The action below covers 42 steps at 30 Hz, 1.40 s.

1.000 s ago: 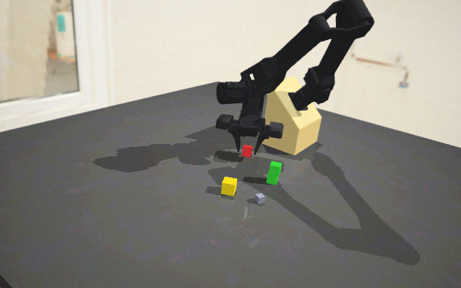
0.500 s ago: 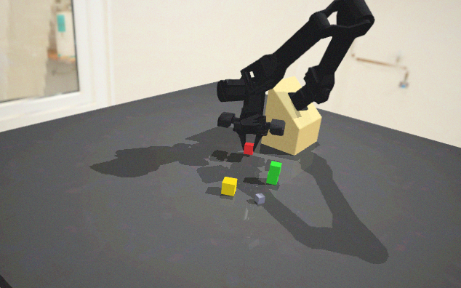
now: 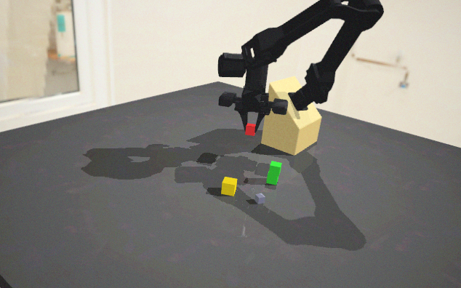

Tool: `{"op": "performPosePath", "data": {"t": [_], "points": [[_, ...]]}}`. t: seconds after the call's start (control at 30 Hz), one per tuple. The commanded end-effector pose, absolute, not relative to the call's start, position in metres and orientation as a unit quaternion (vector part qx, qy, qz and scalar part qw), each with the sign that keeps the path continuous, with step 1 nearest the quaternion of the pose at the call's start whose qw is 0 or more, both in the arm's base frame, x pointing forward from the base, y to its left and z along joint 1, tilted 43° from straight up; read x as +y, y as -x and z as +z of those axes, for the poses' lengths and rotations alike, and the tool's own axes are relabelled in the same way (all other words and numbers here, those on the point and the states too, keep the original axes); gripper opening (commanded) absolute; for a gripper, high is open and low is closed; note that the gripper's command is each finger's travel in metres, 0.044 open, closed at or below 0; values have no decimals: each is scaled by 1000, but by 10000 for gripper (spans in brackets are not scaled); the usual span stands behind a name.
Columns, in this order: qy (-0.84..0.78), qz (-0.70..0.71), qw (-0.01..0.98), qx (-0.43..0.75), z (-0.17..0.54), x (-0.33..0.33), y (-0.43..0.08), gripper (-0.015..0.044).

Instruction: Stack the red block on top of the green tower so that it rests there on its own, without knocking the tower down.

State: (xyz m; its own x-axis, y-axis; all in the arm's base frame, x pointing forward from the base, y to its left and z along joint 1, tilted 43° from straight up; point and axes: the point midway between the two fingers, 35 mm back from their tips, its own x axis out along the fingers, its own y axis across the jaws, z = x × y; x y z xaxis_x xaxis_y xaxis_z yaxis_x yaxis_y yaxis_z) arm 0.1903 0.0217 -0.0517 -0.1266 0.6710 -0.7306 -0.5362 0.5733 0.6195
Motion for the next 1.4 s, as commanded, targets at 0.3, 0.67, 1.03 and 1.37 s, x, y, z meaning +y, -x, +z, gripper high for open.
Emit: {"op": "performPosePath", "data": {"t": [0.3,0.67,1.03,1.37], "points": [[-48,457,664,590,-14,-13,-200,0],[-47,455,664,591,-10,-9,-203,0],[-42,448,667,594,22,28,-237,0],[-45,452,667,590,58,73,-255,0]]}}
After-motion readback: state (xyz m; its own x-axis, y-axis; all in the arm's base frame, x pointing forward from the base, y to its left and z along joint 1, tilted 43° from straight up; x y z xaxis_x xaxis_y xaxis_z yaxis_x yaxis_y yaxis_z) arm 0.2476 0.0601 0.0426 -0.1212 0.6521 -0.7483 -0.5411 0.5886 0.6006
